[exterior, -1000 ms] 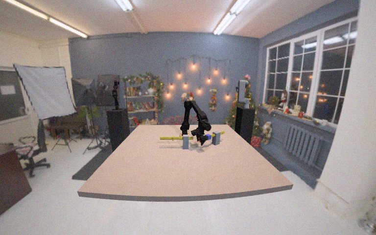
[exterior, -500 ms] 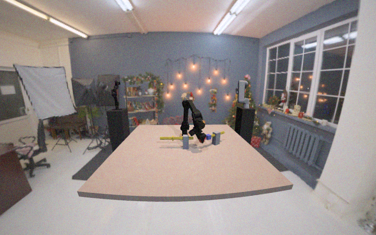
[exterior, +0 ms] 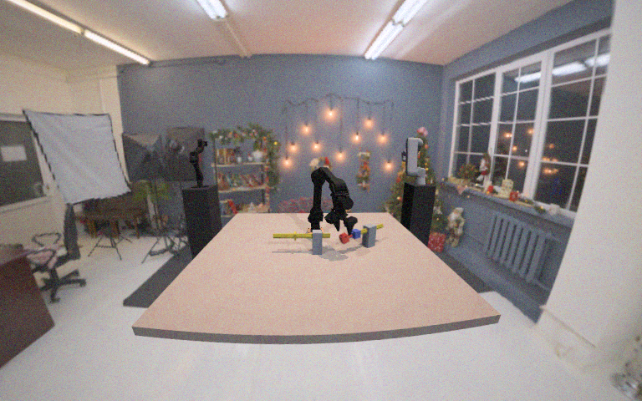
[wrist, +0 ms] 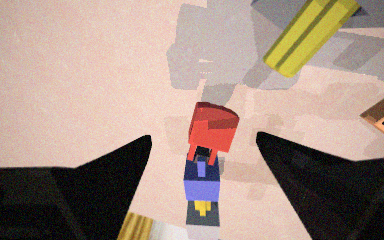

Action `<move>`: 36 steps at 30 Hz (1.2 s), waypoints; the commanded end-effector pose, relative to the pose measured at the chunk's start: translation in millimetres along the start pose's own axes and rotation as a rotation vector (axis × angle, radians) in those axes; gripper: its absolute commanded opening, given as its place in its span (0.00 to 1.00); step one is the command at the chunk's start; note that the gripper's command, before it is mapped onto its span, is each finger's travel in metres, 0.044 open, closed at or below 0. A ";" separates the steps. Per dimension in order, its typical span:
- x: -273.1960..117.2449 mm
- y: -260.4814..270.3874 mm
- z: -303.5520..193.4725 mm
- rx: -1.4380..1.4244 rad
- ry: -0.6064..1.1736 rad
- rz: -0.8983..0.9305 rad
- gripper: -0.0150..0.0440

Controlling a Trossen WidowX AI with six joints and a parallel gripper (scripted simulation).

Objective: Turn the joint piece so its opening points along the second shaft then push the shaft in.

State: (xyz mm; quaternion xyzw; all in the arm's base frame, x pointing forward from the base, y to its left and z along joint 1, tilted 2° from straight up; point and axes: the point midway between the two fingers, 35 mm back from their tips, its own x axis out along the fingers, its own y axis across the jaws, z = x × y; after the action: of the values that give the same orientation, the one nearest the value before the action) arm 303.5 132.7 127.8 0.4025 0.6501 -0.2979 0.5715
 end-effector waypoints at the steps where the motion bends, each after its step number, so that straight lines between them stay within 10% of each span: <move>1: -20.4 2.5 -4.3 -0.131 -0.028 0.000 1.00; 16: -97.1 -2.5 -24.3 -0.614 -0.118 -0.015 1.00; 36: -63.0 -16.5 29.2 -1.027 -0.129 -0.174 1.00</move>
State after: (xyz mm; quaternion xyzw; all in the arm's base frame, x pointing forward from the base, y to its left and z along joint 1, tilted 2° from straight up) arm 303.7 97.5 193.7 0.0338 0.7007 -0.0298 0.7120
